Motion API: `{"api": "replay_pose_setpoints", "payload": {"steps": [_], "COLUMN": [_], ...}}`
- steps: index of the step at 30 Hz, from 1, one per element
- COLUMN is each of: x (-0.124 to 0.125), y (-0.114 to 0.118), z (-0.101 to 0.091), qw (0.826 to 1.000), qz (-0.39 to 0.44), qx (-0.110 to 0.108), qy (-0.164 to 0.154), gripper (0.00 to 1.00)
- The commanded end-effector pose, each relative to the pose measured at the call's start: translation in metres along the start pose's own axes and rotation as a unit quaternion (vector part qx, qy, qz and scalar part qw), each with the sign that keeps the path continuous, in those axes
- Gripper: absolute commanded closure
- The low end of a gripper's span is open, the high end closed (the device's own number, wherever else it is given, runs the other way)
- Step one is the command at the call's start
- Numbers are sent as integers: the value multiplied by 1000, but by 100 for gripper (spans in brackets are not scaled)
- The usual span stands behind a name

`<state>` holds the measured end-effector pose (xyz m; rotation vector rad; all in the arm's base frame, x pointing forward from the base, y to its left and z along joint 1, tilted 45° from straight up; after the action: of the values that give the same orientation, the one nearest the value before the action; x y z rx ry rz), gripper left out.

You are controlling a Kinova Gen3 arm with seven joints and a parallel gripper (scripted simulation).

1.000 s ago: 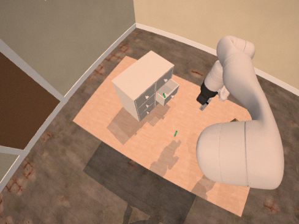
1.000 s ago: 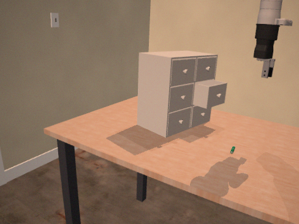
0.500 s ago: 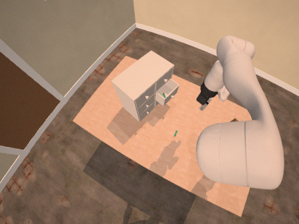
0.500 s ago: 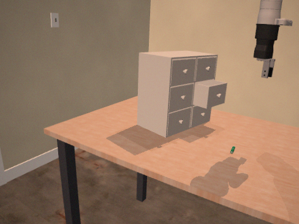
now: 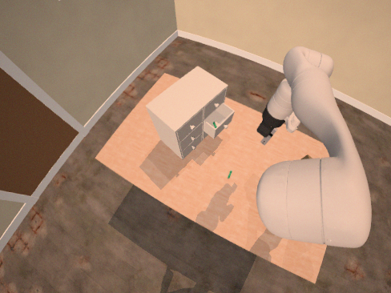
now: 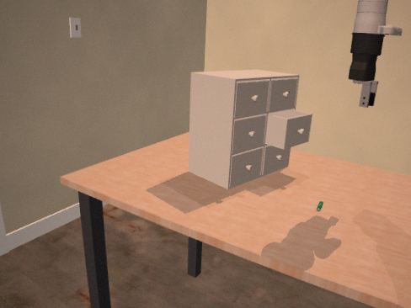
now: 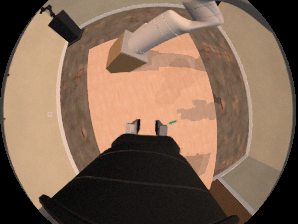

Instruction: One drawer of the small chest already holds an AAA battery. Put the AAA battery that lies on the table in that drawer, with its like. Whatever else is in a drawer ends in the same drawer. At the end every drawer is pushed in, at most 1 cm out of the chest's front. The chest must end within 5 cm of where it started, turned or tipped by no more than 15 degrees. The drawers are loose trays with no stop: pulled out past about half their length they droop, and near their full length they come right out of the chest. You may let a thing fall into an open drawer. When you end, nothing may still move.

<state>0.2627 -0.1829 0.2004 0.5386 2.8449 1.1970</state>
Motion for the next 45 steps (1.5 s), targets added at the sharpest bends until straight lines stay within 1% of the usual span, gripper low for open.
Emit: {"api": "replay_pose_setpoints", "payload": {"steps": [1,14,15,45], "x": [0,0,0,0], "y": [0,0,0,0], "z": [-1,-1,-1,-1], "qw": [1000,1000,1000,1000], "qz": [0,0,0,0], "qx": [0,0,0,0], "qy": [-1,-1,-1,-1], "gripper": [33,33,0,0]}}
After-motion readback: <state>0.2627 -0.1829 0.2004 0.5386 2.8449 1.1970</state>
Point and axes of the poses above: the point where the finger pads meet when closed, its own z axis out along the fingers, its own y axis across the jaws, x = y × z, the point moved 9 cm from there along -z, back along the fingers, and after that the axes turned 8 degrees about z, right-handed, at the moved point
